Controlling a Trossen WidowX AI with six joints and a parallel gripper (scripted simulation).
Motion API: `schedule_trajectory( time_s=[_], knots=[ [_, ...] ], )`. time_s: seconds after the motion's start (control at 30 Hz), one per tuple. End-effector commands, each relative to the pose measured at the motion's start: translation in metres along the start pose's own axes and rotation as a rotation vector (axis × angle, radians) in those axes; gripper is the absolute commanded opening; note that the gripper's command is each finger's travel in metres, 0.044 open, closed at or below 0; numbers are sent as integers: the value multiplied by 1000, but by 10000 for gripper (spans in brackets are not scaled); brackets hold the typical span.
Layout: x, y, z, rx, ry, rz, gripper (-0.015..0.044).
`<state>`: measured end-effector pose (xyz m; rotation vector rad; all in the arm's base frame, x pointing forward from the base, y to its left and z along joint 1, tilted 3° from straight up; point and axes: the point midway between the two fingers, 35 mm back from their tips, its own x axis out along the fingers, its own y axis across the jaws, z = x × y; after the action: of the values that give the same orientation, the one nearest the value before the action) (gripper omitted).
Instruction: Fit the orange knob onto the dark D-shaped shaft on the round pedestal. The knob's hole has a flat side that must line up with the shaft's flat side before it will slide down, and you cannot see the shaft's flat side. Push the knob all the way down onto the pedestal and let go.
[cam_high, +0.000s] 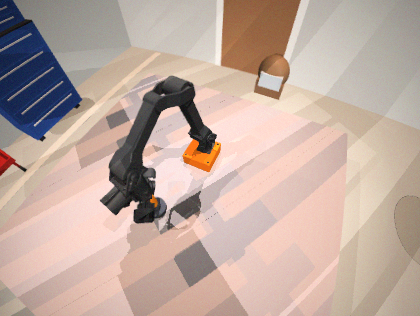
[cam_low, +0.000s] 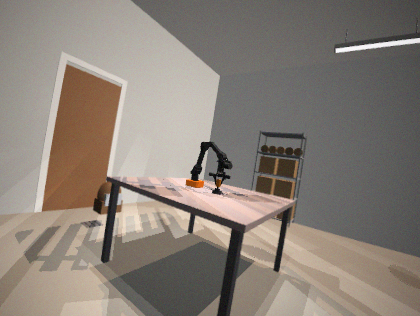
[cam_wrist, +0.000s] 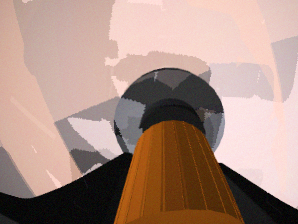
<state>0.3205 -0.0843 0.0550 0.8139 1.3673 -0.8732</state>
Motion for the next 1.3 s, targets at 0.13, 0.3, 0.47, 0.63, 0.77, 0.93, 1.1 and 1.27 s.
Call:
schedule_trajectory(
  time_s=[0.13, 0.3, 0.47, 0.63, 0.77, 0.93, 1.1, 1.27],
  knots=[
    [-2, -3, -1, 172, -5, 1, 0],
    [-1, -5, -3, 214, -5, 1, 0],
    [-1, -5, -3, 214, -5, 1, 0],
    [0, -3, -2, 214, -5, 1, 0],
    [-1, -2, -1, 214, -5, 1, 0],
    [-2, 0, 1, 214, -5, 1, 0],
    [2, 1, 1, 214, -5, 1, 0],
    [2, 1, 1, 214, -5, 1, 0]
  ],
)
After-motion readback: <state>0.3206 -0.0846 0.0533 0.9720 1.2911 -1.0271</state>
